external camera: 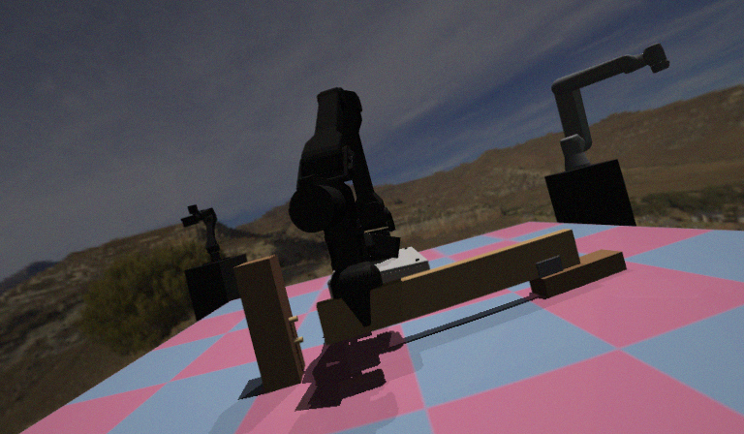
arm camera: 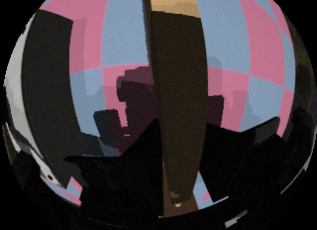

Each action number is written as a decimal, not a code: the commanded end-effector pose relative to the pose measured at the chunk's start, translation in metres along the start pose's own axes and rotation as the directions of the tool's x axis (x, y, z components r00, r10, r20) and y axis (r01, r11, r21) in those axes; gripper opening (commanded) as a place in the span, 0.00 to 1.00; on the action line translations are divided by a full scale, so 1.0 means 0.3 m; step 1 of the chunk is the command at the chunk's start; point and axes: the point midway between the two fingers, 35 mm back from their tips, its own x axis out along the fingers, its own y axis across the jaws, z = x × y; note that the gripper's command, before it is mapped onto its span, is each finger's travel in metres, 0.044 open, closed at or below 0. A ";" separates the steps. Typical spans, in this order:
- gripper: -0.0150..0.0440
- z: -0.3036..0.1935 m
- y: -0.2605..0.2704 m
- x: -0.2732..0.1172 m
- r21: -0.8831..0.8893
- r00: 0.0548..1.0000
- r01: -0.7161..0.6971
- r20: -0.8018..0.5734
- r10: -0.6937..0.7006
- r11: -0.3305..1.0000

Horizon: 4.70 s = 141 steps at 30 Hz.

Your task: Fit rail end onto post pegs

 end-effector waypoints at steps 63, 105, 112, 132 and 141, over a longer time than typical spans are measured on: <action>0.25 -0.019 -0.002 -0.008 -0.002 1.000 0.009 0.002 -0.009 1.000; 0.25 -0.063 -0.005 -0.009 -0.002 1.000 0.009 0.001 -0.009 1.000; 0.25 -0.070 -0.005 -0.009 -0.002 1.000 0.009 0.001 -0.009 1.000; 0.25 -0.091 -0.005 -0.009 -0.002 1.000 0.009 0.000 -0.009 1.000; 0.25 -0.100 -0.005 -0.009 -0.002 1.000 0.009 0.000 -0.009 1.000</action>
